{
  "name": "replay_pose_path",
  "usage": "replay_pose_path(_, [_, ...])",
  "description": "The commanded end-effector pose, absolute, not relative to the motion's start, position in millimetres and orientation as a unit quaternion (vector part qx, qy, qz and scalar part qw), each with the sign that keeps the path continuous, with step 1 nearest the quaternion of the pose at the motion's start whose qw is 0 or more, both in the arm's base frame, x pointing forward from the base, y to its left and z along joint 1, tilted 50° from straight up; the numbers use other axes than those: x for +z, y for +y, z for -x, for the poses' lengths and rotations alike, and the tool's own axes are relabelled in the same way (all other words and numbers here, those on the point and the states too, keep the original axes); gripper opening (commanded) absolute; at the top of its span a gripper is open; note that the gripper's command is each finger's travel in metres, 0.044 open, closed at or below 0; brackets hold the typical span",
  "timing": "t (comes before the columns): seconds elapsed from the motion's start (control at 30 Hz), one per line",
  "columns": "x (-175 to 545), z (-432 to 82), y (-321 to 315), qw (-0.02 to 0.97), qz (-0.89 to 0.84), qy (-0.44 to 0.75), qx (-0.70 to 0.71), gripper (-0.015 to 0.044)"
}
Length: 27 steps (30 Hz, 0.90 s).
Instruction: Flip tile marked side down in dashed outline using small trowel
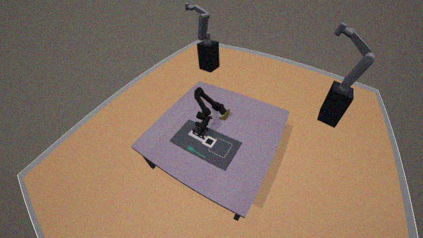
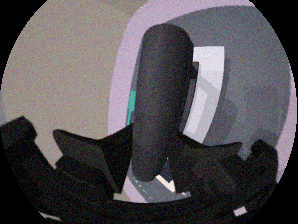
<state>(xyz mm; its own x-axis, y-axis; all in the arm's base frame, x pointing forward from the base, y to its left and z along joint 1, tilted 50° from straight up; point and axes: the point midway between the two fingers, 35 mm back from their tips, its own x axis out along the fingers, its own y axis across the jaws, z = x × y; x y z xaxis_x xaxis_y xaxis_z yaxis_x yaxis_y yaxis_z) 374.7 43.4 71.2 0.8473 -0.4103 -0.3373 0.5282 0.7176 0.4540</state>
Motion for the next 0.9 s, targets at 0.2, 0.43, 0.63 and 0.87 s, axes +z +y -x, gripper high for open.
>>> replay_pose_path(0.2, [76, -373, 53, 0.909, -0.312, 0.129, -0.243, 0.0000])
replay_pose_path(0.43, [83, -370, 69, 0.906, -0.322, 0.134, -0.242, 0.0000])
replay_pose_path(0.63, [84, -368, 84, 0.905, -0.322, 0.134, -0.242, 0.0000])
replay_pose_path(0.87, [82, -365, 101, 0.905, -0.322, 0.135, -0.242, 0.0000])
